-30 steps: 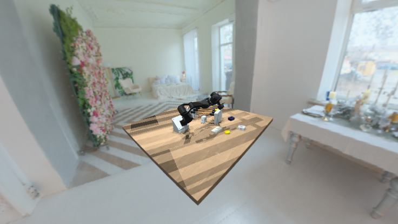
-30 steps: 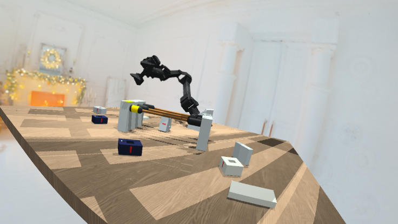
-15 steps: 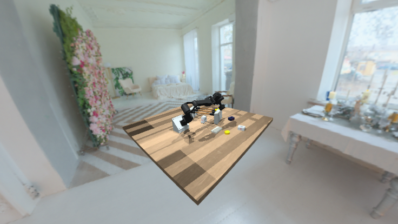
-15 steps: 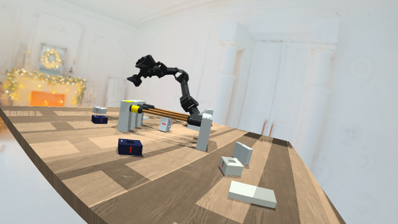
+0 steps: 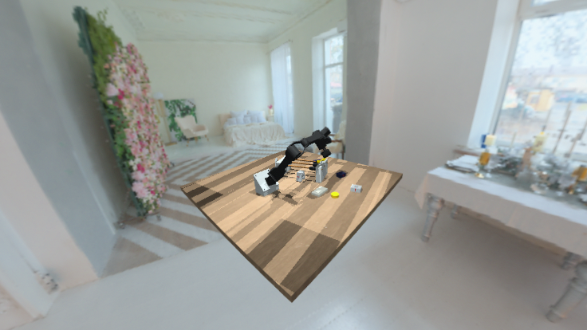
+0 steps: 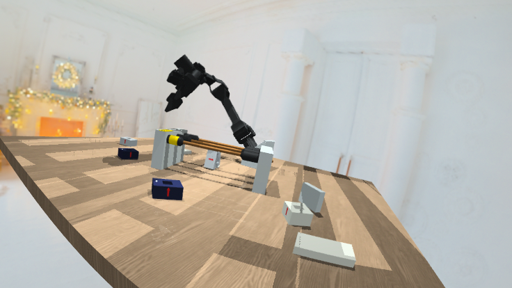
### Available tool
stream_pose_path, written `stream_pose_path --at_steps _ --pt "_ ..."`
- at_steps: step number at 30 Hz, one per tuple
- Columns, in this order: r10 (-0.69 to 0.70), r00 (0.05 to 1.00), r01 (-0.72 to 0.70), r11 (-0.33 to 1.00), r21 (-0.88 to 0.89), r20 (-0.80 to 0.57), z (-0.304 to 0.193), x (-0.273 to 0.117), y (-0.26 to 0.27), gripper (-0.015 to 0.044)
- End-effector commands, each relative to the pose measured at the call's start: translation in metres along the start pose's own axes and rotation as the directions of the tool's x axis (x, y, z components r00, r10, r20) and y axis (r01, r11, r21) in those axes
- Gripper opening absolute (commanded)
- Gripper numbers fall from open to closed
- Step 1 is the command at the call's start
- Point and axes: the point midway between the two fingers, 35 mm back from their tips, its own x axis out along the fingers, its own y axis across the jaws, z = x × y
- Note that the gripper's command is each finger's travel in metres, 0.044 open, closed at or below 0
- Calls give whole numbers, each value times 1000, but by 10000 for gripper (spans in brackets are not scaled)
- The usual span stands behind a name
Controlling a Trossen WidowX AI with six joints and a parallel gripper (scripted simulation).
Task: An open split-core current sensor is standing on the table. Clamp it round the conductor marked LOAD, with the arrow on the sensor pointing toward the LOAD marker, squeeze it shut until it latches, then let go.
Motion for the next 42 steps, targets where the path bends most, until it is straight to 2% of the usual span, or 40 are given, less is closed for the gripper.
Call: stream_pose_path --at_steps 1,4,34,38,42 --pt "-354 920 273 888 -369 -169 -23 24 50 440" --pt "-396 904 300 855 -423 -160 -24 24 57 440" --pt "-396 904 300 855 -423 -160 -24 24 57 440" --pt "-381 905 255 841 -477 -188 -48 15 54 335" --pt "-361 903 180 811 -557 -233 -89 -1 46 329"
